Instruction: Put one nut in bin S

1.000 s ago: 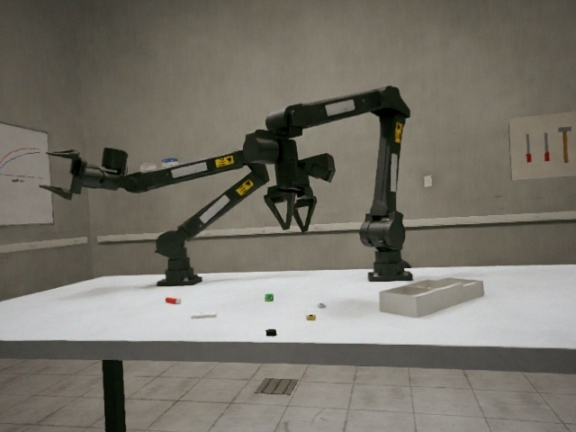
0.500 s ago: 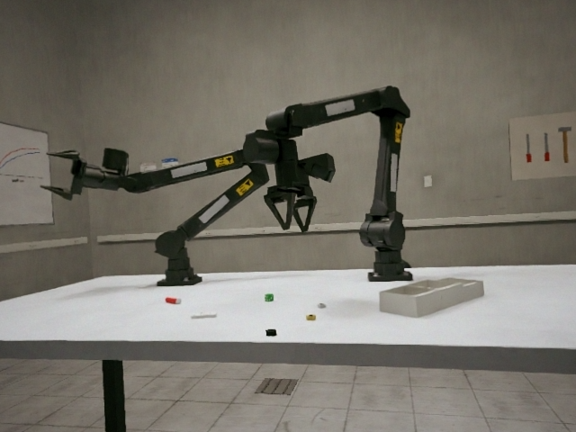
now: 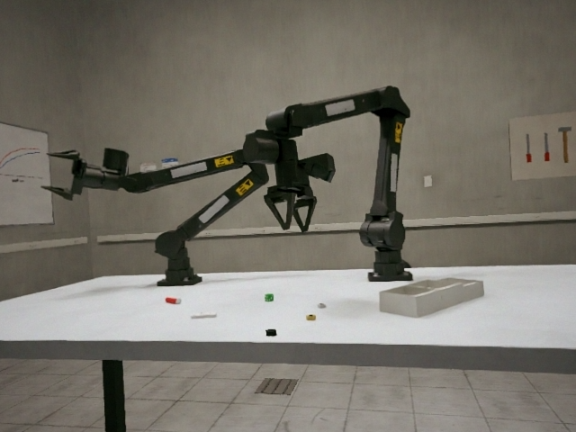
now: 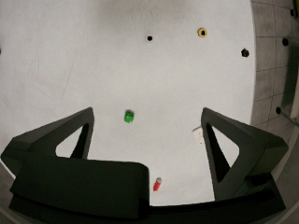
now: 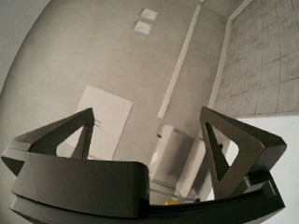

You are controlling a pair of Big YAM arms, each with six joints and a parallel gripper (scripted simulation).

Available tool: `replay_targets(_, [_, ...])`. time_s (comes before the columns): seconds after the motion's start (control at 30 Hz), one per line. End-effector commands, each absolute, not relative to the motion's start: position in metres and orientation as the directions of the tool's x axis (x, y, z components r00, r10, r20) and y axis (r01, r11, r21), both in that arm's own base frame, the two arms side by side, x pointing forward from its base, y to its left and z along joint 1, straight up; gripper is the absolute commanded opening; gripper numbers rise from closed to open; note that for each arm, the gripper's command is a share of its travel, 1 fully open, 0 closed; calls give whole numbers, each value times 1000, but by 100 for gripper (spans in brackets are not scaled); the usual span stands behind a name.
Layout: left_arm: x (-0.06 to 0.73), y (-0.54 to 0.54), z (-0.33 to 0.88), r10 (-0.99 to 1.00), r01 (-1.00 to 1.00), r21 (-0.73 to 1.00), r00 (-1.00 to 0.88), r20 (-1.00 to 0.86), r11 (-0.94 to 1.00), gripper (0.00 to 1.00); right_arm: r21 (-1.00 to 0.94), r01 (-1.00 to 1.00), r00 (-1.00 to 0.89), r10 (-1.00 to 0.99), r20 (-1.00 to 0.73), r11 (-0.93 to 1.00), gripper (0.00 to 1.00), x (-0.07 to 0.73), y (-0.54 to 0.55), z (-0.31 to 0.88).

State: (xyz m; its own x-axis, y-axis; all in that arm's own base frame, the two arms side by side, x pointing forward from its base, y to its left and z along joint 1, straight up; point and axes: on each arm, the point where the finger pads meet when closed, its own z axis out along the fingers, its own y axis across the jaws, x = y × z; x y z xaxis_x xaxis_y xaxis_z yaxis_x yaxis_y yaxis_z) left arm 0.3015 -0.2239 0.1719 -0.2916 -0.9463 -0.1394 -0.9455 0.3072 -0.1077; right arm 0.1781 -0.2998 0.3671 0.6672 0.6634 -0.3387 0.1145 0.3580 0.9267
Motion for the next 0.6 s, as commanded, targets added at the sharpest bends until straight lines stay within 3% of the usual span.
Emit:
replay_targets(0.0, [303,-225,175,-947,-945,-117,-291,-136,307,100,924,118,677,651,-343,364,100,174,-302,371])
replay_targets(0.57, [303,-225,175,-947,-945,-117,-291,-136,307,100,924,120,681,647,-343,363,100,172,-303,371])
